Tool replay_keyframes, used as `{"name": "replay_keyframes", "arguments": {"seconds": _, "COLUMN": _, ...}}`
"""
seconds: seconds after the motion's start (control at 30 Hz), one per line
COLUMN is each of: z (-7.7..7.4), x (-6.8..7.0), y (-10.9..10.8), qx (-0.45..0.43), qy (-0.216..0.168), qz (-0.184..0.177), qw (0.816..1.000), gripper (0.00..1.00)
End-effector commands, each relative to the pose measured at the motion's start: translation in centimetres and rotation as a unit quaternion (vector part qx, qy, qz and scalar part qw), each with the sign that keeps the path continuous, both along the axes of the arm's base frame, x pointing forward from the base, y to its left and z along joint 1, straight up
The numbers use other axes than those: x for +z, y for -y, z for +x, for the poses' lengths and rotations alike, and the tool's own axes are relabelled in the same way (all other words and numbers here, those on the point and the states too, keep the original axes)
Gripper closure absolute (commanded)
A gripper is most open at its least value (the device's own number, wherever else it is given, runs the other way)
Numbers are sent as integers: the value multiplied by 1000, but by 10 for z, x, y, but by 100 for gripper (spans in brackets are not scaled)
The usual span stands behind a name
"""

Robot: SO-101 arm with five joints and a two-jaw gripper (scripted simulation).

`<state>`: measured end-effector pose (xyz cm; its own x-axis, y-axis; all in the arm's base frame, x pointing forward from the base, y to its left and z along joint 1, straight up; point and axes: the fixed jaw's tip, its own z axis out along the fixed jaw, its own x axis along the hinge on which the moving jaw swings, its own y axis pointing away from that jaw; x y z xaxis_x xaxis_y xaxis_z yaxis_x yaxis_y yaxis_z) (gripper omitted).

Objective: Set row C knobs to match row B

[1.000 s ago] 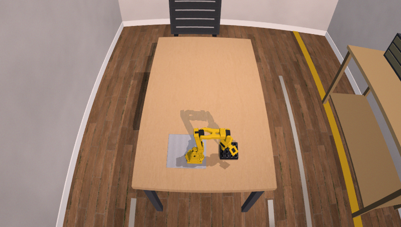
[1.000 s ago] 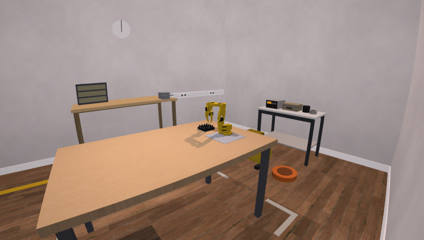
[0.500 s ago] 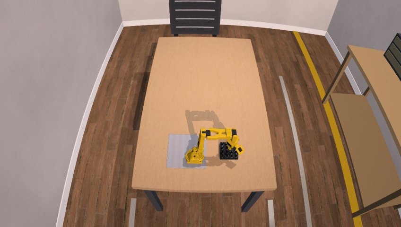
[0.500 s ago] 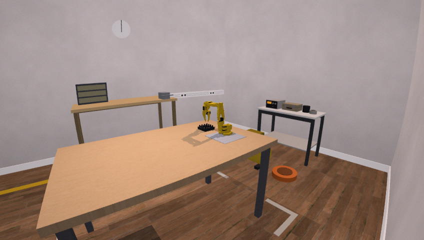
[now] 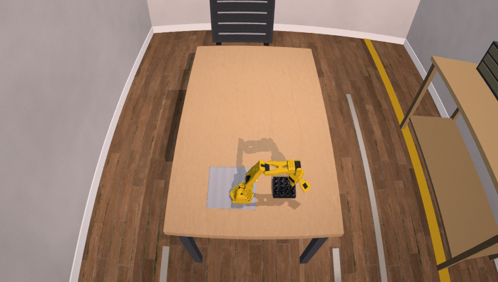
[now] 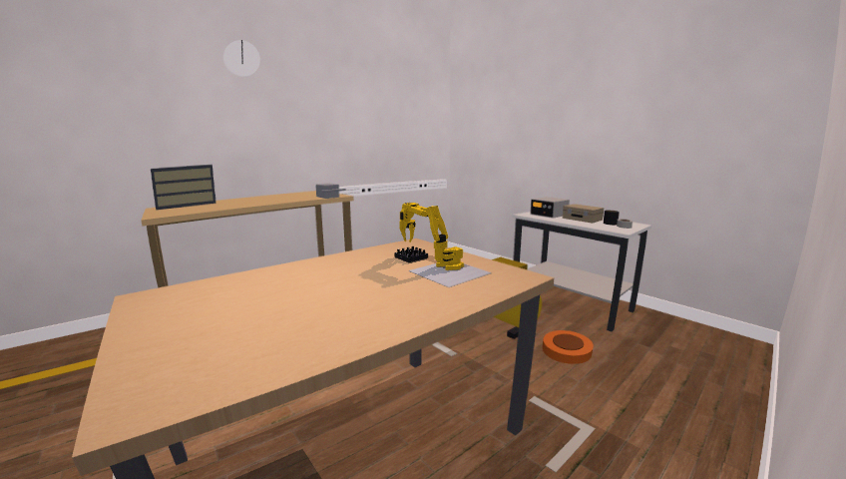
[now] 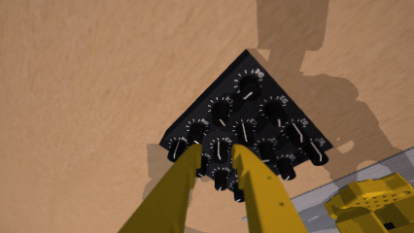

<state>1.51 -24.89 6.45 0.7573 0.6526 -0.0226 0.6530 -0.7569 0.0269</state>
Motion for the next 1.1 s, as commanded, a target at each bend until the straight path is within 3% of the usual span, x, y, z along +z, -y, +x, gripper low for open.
{"name": "replay_keyframes", "arguments": {"seconds": 0.0, "z": -1, "x": -1, "y": 0, "qx": -6, "qy": 0, "qz": 7, "qw": 1000, "gripper": 90}}
{"name": "replay_keyframes", "arguments": {"seconds": 0.63, "z": -1, "x": -1, "y": 0, "qx": -6, "qy": 0, "qz": 7, "qw": 1000, "gripper": 90}}
{"name": "replay_keyframes", "arguments": {"seconds": 1.07, "z": -1, "x": -8, "y": 0, "qx": -6, "qy": 0, "qz": 13, "qw": 1000, "gripper": 90}}
